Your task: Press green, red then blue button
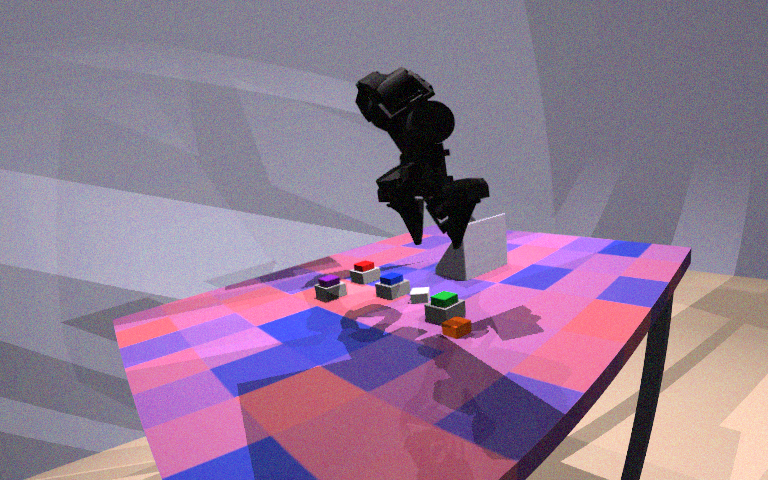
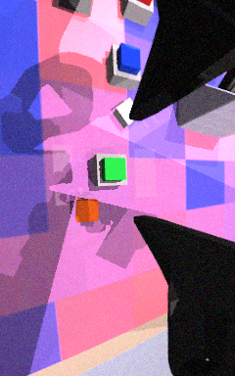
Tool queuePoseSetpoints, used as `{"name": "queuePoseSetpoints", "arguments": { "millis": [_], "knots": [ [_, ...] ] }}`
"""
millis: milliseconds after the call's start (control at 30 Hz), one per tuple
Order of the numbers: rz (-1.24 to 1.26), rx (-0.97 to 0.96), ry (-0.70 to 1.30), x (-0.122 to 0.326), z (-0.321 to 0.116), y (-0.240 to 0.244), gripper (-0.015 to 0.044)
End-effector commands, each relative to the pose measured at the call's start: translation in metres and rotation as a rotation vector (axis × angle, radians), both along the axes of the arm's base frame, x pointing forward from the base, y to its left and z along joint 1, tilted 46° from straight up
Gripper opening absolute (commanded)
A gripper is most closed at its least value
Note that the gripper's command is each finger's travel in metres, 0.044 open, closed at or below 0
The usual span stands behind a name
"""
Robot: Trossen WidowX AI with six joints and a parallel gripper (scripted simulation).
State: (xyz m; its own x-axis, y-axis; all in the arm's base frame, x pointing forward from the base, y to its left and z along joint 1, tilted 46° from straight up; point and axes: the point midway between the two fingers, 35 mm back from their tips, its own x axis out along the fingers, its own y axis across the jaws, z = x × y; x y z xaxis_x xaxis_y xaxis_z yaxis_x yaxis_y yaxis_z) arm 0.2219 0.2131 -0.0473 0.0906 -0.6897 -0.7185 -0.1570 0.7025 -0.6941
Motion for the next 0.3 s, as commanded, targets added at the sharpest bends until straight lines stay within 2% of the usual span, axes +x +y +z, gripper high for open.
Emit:
{"name": "queuePoseSetpoints", "arguments": {
  "millis": [0, 267],
  "knots": [
    [-0.001, -0.010, 0.001, -0.0195, -0.0302, 0.0332, 0.0400],
    [-0.002, -0.012, 0.000, -0.0239, -0.0369, 0.0396, 0.0400]
  ]
}}
